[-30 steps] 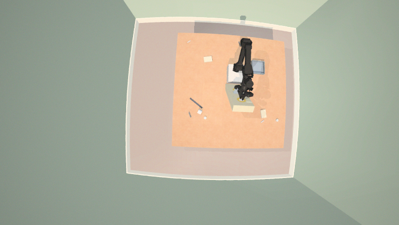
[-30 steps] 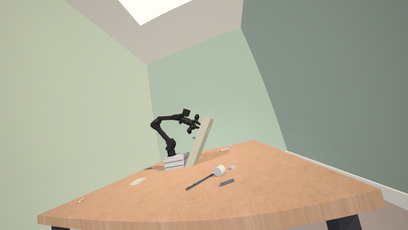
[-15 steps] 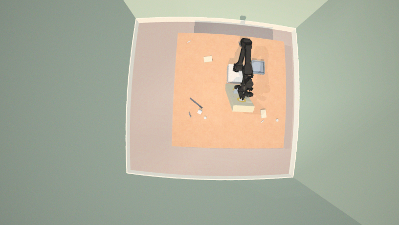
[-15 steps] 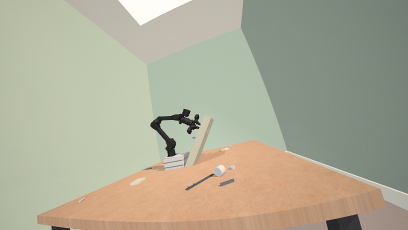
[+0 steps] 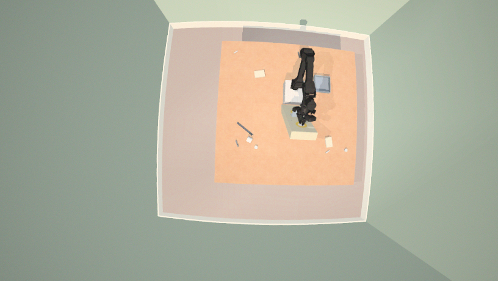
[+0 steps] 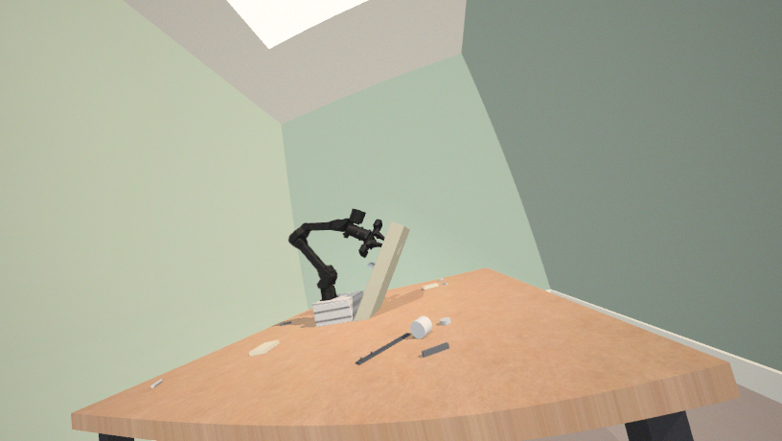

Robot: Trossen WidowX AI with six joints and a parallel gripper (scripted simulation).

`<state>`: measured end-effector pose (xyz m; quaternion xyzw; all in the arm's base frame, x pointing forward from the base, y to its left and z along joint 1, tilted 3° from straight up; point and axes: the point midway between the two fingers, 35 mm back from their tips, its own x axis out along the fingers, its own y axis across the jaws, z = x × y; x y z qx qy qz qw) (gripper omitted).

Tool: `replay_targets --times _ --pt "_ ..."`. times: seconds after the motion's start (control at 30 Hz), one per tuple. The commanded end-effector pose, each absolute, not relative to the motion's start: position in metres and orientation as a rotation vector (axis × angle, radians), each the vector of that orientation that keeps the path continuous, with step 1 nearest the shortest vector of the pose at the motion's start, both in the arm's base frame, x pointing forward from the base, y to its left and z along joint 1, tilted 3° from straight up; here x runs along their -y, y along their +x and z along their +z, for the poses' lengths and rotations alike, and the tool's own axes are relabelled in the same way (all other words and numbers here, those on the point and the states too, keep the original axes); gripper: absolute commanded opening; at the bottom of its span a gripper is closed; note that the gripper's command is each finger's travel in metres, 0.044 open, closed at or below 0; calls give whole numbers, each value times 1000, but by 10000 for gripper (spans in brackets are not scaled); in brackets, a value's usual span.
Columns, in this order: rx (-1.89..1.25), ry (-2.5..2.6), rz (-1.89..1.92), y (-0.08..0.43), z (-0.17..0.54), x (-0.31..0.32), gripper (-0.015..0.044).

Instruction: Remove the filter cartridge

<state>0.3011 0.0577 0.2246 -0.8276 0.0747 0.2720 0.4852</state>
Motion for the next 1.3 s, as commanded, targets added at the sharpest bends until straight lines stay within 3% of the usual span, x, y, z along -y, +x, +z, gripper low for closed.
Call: replay_targets --times 0.0,1.27 --pt "-180 -2016 666 302 223 -58 108" --pt "-180 -2016 665 314 216 -60 108"
